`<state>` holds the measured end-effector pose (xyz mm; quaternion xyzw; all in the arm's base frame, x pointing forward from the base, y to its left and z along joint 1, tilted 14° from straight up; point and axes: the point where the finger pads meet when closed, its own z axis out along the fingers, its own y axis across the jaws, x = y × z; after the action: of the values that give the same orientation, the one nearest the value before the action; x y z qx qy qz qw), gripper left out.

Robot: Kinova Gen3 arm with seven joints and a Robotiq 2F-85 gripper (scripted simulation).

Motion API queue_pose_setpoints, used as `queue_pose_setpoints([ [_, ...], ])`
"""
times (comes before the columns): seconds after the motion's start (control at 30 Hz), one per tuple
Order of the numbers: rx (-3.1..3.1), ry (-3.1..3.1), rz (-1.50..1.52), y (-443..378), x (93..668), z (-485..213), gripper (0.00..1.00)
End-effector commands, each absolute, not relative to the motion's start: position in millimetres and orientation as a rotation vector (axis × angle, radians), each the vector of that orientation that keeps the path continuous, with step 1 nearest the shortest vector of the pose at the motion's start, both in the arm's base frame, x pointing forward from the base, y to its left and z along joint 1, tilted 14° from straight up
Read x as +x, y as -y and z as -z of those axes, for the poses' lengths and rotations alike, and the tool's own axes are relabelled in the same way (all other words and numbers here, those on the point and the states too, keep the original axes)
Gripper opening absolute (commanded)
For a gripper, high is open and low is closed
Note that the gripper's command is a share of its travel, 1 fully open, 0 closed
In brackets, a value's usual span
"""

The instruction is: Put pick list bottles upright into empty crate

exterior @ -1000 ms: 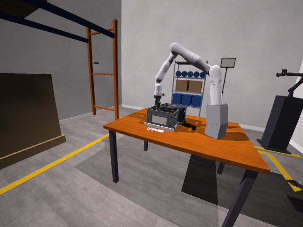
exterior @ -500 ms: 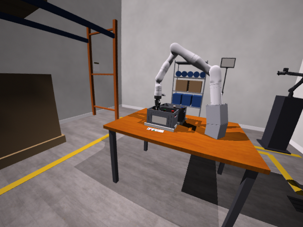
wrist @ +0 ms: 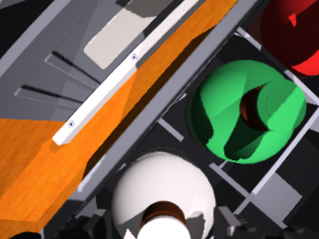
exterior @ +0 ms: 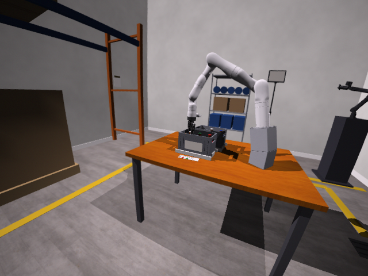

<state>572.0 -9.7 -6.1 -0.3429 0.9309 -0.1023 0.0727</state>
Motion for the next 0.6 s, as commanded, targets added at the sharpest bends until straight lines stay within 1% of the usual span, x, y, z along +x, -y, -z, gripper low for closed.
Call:
queue_pose_setpoints([
  [0.0,-1.03,-2.795,0.308,9.5,572.7,5.1,0.67],
  [0.57,-1.03,-2.795,0.308,9.1,572.1,2.6,0.67],
])
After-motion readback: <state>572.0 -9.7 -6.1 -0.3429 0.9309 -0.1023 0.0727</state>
